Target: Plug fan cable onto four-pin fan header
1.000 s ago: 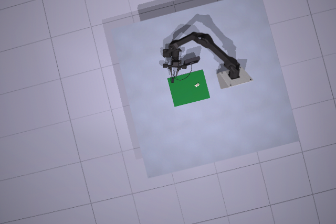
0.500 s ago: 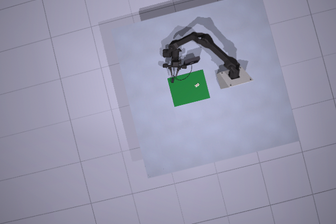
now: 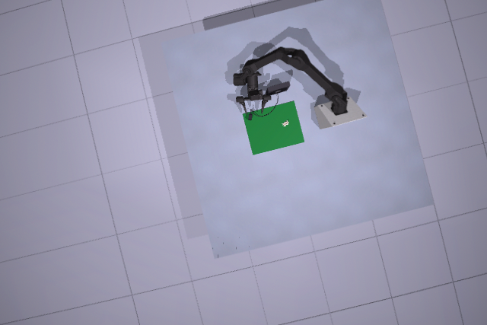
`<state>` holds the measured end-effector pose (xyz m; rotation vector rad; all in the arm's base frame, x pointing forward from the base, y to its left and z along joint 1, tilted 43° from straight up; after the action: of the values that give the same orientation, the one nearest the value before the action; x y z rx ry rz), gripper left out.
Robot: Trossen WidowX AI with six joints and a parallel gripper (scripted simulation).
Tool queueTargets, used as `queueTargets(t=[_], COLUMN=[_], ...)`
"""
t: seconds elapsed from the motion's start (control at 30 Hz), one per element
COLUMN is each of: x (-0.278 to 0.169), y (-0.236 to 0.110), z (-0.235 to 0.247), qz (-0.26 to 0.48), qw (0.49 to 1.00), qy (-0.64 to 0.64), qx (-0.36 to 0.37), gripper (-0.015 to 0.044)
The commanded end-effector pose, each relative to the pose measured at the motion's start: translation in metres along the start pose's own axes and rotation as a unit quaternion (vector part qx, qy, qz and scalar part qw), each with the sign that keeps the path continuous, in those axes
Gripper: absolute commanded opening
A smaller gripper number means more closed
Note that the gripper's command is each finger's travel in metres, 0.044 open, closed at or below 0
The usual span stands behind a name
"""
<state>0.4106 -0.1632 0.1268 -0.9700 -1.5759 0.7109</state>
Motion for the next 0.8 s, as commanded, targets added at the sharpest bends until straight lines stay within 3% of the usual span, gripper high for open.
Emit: queueTargets(t=[0.0, 0.77], x=[0.013, 0.059], y=[-0.003, 0.023], z=[-0.006, -0.015], qz=[0.036, 0.248], qw=[0.999, 0.960], qy=[-0.011, -0.036], qx=[0.013, 0.125], gripper=[0.0440, 0.0440])
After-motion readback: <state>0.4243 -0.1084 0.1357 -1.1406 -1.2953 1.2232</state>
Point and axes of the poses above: the point midway between the two fingers, 35 mm back from their tips, its own y axis out along the fingers, its own z axis across the jaws, x = y × z, the point moved 7 cm from there along -y, back along the fingers, and after that the axes turned 3 degrees about -y, right-handed, at the moved point
